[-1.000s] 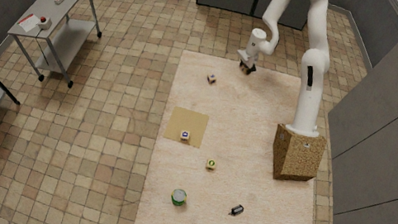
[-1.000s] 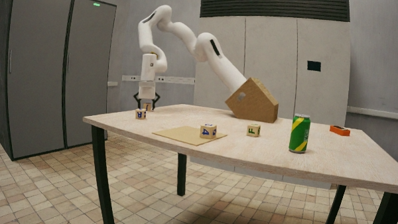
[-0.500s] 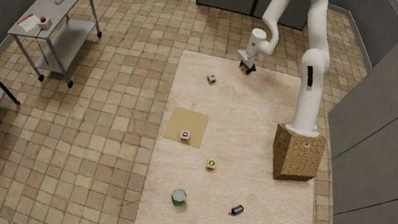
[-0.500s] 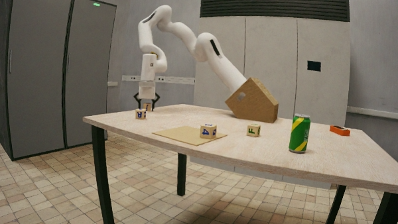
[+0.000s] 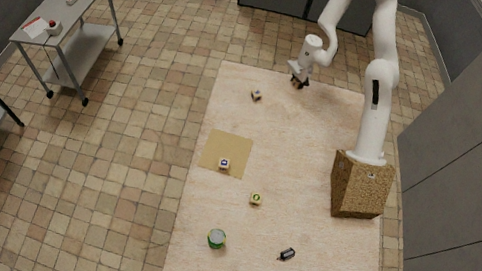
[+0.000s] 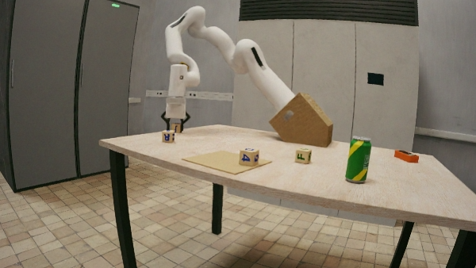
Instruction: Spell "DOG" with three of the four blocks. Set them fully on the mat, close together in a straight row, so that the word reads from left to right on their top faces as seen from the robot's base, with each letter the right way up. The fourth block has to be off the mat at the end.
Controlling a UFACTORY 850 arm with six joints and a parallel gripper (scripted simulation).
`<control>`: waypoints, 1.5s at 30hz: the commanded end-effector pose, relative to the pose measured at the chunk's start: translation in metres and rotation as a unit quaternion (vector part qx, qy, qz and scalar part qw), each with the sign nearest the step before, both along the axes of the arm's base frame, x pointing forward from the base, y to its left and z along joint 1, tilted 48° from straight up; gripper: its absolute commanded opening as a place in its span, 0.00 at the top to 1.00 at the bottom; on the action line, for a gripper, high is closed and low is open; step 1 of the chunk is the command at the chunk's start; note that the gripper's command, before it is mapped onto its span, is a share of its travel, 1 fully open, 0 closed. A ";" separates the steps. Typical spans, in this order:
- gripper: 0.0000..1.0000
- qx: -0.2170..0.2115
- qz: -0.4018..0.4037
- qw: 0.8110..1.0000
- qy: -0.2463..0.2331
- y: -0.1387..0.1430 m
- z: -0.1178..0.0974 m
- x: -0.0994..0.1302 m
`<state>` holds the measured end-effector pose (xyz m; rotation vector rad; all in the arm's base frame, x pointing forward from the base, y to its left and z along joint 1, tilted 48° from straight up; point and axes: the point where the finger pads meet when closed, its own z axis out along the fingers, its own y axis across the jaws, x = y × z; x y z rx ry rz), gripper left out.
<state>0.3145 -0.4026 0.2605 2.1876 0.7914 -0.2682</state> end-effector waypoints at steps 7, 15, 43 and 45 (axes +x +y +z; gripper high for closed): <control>0.56 0.000 0.000 1.000 0.000 0.000 0.000 0.000; 0.56 0.000 0.000 1.000 0.000 0.000 0.000 0.000; 0.56 0.000 0.000 1.000 0.000 0.016 0.015 -0.001; 0.56 0.000 0.000 1.000 0.000 0.026 0.024 -0.002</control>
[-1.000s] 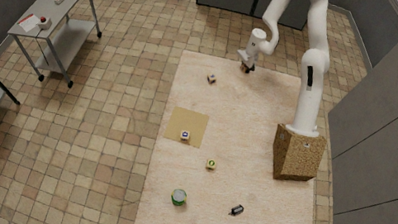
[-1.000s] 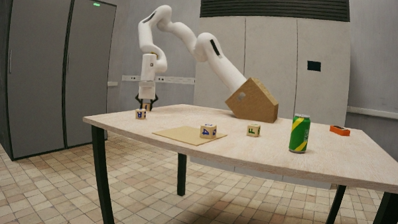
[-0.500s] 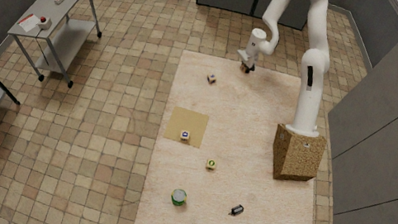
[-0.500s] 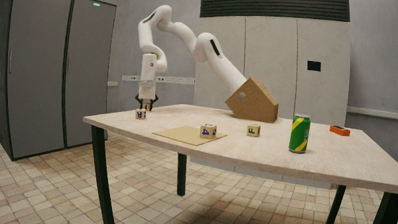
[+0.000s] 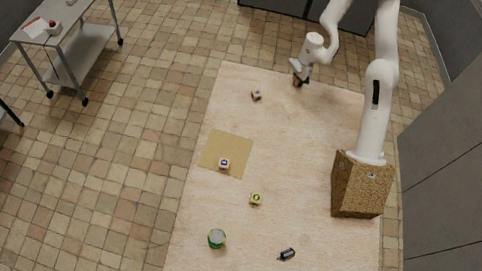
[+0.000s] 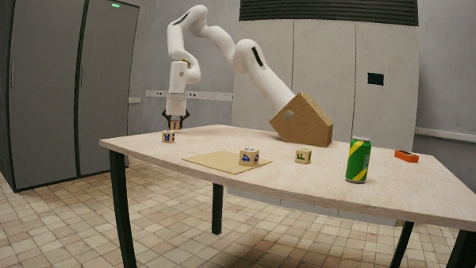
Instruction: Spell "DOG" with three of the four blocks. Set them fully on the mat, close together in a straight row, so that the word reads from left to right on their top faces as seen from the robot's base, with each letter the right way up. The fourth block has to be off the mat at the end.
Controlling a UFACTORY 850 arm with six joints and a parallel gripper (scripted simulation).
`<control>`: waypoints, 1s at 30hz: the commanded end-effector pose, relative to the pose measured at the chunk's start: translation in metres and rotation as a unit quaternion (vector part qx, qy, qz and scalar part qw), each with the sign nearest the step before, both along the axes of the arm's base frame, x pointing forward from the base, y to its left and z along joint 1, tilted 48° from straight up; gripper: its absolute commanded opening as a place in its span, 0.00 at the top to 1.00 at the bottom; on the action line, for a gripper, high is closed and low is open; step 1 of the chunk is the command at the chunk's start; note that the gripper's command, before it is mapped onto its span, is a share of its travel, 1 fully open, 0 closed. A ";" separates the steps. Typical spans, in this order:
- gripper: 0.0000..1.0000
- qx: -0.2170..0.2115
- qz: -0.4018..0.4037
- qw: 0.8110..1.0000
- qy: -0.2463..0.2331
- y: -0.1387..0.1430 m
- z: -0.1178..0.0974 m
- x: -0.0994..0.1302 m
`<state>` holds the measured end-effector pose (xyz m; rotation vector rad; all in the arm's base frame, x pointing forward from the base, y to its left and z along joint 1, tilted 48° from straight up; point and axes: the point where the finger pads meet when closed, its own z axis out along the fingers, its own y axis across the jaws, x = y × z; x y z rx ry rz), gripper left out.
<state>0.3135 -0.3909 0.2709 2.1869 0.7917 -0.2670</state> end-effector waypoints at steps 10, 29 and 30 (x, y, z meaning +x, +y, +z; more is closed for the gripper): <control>0.56 0.000 0.000 1.000 0.000 0.054 0.050 -0.004; 0.56 0.005 -0.011 1.000 -0.013 0.067 0.051 0.018; 0.56 0.008 -0.018 1.000 -0.022 0.070 0.047 0.032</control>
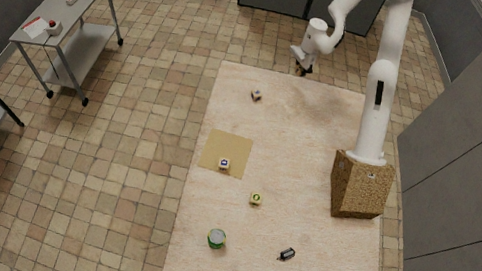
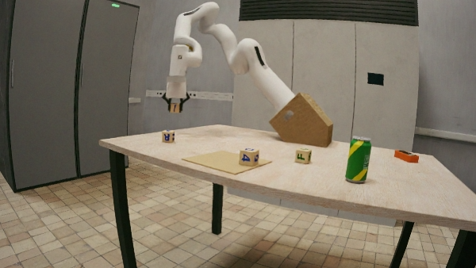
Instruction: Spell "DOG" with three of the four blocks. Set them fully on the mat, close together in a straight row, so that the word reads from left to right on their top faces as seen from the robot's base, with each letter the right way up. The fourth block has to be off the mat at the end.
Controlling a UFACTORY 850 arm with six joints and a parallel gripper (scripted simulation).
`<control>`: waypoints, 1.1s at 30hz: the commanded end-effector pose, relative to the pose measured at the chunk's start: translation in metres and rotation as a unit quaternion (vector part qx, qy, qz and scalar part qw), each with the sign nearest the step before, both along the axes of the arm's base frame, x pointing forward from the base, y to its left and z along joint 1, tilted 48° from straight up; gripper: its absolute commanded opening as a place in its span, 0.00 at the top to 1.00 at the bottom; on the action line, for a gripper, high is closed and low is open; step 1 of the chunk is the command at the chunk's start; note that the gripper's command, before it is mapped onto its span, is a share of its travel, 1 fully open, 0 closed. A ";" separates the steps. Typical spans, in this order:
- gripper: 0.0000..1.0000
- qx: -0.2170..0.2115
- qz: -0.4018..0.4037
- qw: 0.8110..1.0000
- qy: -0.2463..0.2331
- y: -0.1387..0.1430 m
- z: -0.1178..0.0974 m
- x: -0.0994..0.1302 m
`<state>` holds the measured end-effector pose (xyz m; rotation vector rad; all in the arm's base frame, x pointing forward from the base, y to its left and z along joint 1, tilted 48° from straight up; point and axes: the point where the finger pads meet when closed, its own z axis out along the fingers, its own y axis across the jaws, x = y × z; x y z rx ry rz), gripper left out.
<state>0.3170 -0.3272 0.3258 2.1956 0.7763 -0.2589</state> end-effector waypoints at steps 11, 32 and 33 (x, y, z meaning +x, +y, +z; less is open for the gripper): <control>0.56 0.024 -0.068 0.995 -0.074 0.052 -0.055 0.131; 0.56 0.027 -0.170 0.969 -0.178 0.215 -0.208 0.266; 0.56 0.026 -0.174 0.967 -0.183 0.224 -0.217 0.269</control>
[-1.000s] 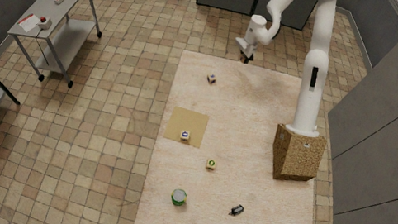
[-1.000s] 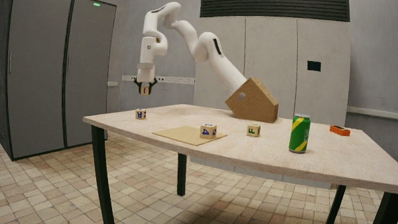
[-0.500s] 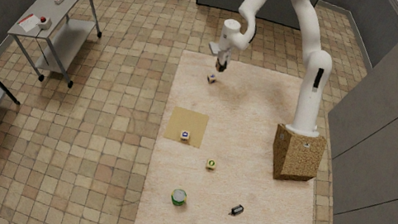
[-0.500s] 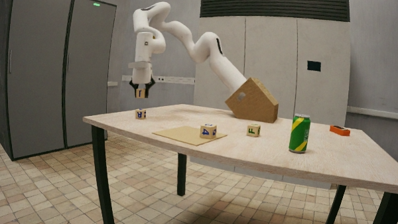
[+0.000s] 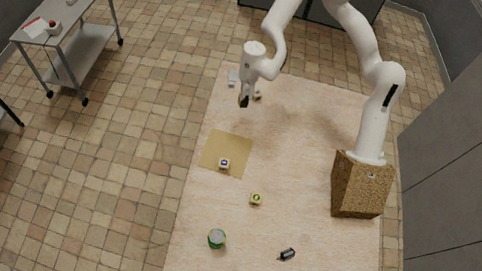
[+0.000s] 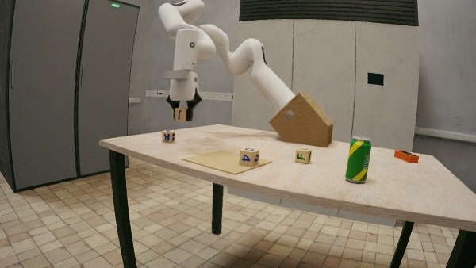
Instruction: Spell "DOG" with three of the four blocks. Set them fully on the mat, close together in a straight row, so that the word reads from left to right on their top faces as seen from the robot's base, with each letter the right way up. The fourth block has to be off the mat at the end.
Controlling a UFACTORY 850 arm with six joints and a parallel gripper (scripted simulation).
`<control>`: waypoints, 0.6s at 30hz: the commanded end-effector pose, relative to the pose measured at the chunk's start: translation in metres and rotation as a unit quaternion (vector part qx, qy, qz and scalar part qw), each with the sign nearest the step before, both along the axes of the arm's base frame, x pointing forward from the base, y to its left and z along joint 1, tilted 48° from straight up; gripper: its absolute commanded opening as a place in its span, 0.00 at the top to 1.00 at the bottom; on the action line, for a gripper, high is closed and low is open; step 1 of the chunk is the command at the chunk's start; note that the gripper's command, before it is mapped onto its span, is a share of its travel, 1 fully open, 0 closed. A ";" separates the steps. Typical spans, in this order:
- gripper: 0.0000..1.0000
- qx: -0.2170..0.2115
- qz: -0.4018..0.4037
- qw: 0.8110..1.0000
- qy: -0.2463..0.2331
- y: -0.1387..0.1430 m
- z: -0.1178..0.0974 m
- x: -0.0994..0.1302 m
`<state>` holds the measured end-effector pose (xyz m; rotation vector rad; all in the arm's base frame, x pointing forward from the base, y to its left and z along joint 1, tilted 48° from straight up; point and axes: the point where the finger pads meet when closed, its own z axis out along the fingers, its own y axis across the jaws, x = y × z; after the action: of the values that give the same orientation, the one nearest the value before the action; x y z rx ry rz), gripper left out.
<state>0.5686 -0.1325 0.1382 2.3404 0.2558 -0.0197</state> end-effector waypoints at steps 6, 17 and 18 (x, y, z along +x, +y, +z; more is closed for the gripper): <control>0.56 -0.014 -0.047 0.998 -0.047 0.084 -0.084 0.029; 0.56 -0.016 -0.054 0.997 -0.056 0.100 -0.100 0.029; 0.56 -0.016 -0.054 0.997 -0.056 0.100 -0.100 0.029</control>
<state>0.5973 -0.0340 0.0382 2.3114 0.0729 0.0515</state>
